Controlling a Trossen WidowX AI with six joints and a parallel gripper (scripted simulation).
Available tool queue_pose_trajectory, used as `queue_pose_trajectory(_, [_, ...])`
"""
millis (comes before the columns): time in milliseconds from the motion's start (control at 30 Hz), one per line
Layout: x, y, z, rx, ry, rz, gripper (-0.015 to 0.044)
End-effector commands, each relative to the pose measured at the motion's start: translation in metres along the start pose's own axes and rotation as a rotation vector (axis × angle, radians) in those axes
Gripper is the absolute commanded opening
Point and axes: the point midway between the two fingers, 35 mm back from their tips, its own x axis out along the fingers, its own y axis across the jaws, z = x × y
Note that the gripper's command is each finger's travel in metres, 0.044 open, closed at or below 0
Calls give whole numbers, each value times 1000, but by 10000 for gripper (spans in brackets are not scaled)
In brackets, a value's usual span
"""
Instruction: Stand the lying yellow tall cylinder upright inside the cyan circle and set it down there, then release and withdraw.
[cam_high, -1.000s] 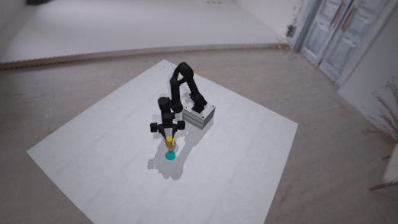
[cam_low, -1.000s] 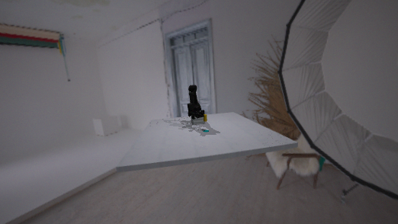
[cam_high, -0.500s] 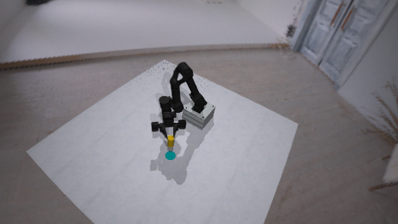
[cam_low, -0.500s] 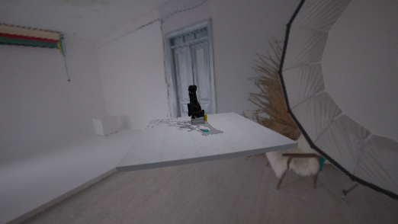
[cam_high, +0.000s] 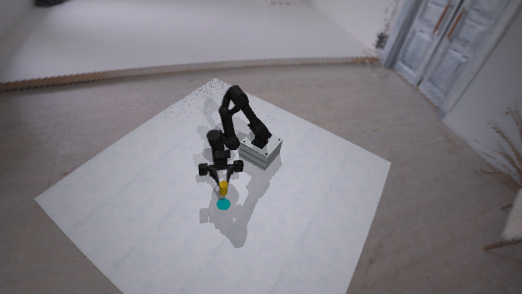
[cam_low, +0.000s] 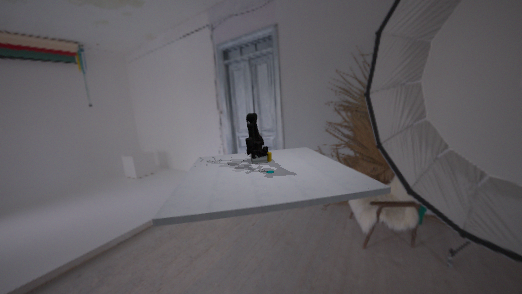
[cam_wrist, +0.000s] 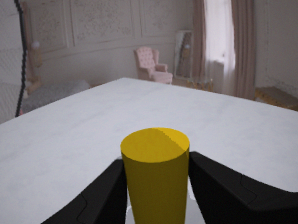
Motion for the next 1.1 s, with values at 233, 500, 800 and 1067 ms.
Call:
queue_pose_trajectory(233, [5, -2, -34, -20, 27, 21, 105])
queue_pose_trajectory(500, [7, 0, -61, -29, 48, 34, 105])
queue_pose_trajectory(800, [14, 1, -78, -30, 65, 46, 105])
queue_pose_trajectory(1067, [14, 1, -79, -30, 66, 46, 105])
